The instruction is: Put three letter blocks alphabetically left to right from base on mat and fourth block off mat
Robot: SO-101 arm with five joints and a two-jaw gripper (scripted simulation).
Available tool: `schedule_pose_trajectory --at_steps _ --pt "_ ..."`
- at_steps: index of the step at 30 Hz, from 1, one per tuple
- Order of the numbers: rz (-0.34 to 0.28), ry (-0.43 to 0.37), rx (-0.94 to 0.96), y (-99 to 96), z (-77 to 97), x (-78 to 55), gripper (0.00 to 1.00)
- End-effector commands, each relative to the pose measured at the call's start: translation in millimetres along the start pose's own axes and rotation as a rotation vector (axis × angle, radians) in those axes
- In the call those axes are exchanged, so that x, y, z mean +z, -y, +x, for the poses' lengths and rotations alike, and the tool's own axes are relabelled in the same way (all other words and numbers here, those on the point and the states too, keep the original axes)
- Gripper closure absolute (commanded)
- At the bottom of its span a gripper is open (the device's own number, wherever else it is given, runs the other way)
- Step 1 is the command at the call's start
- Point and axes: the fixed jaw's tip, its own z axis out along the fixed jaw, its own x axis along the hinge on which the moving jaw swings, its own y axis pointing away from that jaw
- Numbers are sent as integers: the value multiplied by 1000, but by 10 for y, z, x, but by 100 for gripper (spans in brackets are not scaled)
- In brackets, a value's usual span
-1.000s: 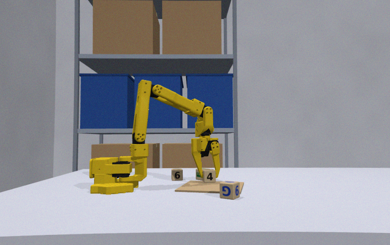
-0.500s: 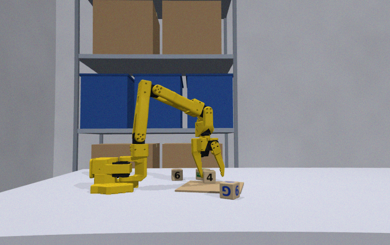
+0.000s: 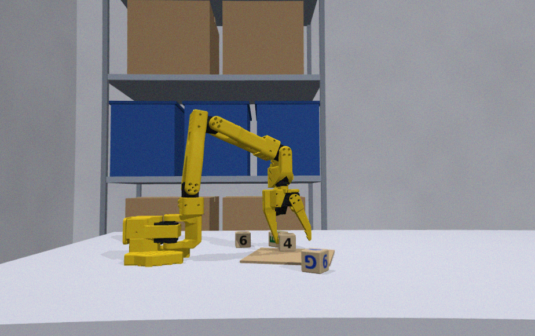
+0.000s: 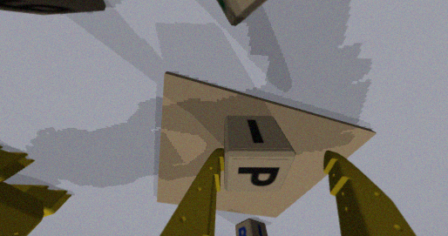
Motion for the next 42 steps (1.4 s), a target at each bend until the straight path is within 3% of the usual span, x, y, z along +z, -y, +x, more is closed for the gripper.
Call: schedule_pose_trajectory --at_steps 1,22,42 --pt "123 30 2 178 -32 -201 64" --pt "123 30 2 119 -18 -746 64" --pt "123 30 2 109 -15 -780 64"
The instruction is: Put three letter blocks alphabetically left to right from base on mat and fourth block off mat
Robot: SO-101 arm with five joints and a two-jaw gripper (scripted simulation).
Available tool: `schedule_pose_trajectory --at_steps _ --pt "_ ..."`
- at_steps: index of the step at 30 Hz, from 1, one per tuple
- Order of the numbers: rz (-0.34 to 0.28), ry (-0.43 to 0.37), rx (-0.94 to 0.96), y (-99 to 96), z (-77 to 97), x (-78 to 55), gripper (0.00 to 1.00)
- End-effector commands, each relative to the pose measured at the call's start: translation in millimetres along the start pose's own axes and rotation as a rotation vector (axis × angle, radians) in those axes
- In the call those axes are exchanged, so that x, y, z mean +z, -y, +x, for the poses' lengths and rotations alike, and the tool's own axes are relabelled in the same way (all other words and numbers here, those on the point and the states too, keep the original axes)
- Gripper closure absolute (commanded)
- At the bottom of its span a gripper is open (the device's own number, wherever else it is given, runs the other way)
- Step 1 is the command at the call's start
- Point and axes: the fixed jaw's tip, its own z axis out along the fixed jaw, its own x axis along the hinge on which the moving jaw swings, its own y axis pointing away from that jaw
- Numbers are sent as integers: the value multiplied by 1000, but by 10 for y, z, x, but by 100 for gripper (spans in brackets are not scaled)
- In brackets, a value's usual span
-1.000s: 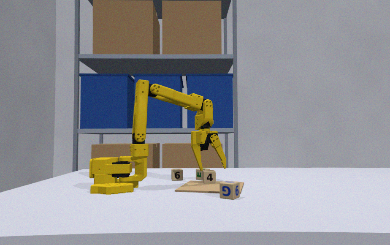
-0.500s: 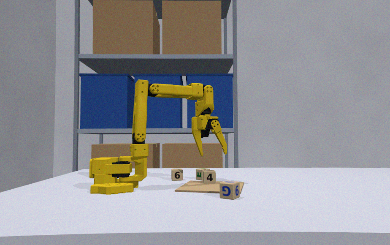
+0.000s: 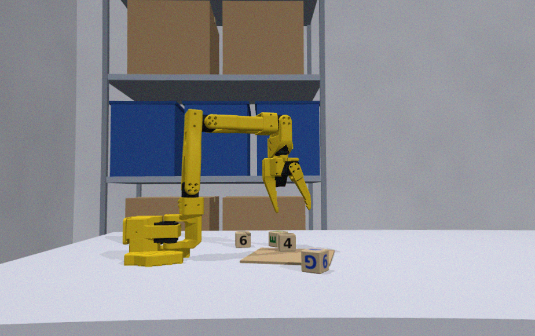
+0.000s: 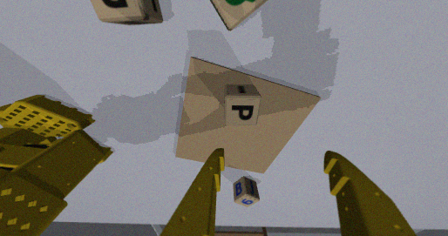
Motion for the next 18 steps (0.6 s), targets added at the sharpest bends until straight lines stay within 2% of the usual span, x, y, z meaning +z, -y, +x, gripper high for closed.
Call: schedule_pose_trajectory --at_steps 1,10,14,18 --pt "125 30 2 104 -15 -213 64" --pt "143 34 2 107 -15 -243 64" --pt "205 48 2 116 -17 -353 64" --pt "309 72 2 114 -16 -537 65"
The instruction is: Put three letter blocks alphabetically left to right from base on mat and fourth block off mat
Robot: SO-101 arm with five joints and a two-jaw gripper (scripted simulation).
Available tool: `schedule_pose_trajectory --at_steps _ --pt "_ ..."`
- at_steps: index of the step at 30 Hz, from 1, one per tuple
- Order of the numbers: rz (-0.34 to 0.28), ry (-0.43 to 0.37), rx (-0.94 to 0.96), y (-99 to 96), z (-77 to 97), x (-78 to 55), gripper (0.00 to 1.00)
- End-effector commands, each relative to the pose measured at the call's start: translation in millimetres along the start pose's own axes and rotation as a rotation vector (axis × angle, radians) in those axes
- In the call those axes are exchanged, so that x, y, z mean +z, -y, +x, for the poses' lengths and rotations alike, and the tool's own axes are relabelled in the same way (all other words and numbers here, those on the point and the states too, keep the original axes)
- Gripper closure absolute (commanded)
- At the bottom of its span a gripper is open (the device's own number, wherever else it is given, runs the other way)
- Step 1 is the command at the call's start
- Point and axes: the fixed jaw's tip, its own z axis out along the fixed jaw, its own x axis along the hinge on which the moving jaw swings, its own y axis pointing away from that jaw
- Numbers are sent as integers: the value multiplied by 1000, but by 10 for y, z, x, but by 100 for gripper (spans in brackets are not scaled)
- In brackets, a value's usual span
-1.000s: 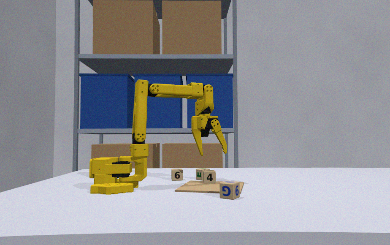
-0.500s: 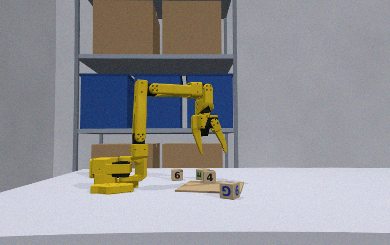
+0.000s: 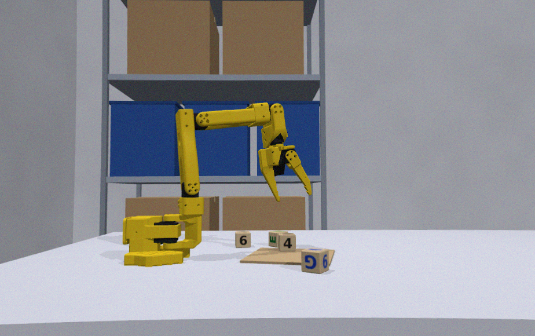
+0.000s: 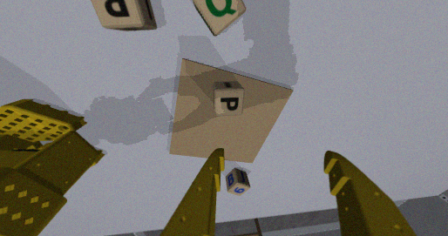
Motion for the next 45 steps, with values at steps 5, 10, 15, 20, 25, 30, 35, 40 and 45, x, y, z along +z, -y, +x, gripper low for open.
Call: schedule_pose_trajectory --at_steps 5,10,15,20,25,30,35,40,45 --pt "285 66 2 124 -19 -484 65" --pt "419 97 2 100 -13 -720 65" --pt "489 113 2 74 -7 -841 65" --pt "499 115 2 70 -6 -857 65" --pt "499 115 0 70 -7 -857 65" --pt "499 112 -16 73 -10 -857 65" --pt "501 104 -59 79 -20 -858 65" --pt "503 97 -102 86 -29 -858 65" --pt "507 79 -203 101 -52 -860 65"
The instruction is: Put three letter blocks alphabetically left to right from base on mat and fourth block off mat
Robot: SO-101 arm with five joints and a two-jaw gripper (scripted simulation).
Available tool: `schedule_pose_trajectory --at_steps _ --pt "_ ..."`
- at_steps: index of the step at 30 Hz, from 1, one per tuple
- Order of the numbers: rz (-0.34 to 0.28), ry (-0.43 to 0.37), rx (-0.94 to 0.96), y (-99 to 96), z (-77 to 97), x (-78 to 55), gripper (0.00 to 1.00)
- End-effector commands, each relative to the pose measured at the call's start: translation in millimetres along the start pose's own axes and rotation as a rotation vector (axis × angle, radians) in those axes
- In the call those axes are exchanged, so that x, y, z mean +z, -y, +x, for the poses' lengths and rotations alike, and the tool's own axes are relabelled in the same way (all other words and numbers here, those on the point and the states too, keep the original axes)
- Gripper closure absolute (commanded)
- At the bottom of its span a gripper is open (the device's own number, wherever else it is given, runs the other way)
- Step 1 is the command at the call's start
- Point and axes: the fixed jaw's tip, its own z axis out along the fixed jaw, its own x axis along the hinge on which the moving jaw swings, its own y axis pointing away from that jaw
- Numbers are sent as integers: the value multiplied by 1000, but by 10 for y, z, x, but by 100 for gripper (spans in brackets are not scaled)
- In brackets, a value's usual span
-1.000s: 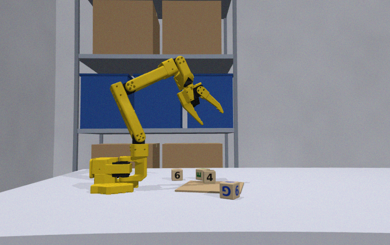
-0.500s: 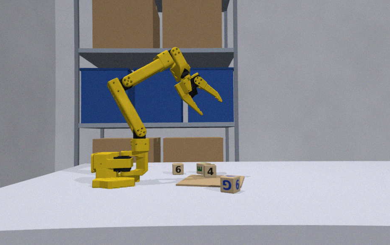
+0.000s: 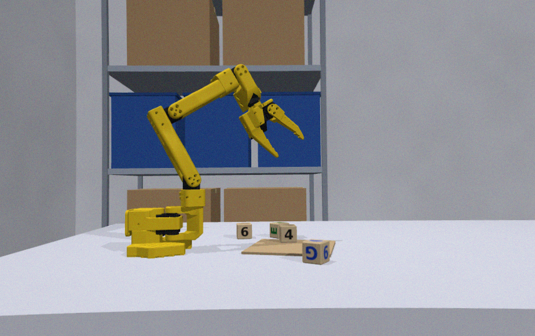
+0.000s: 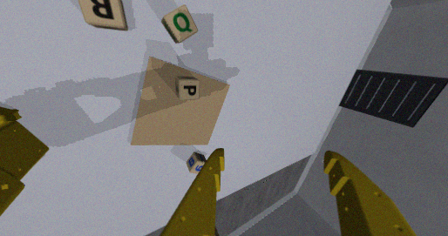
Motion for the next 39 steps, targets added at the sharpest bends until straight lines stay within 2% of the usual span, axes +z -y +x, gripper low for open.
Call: schedule_pose_trajectory --at_steps 1,8,10,25,27,39 --pt "105 19 -91 147 -48 -139 65" --pt "107 24 -303 184 -93 -124 65" --pt "107 24 -303 184 -93 -124 65" --pt "127 38 -913 297 -243 -77 65" --pt "127 38 -913 297 -243 -77 65" --pt "158 43 -1415 387 -396 -36 65"
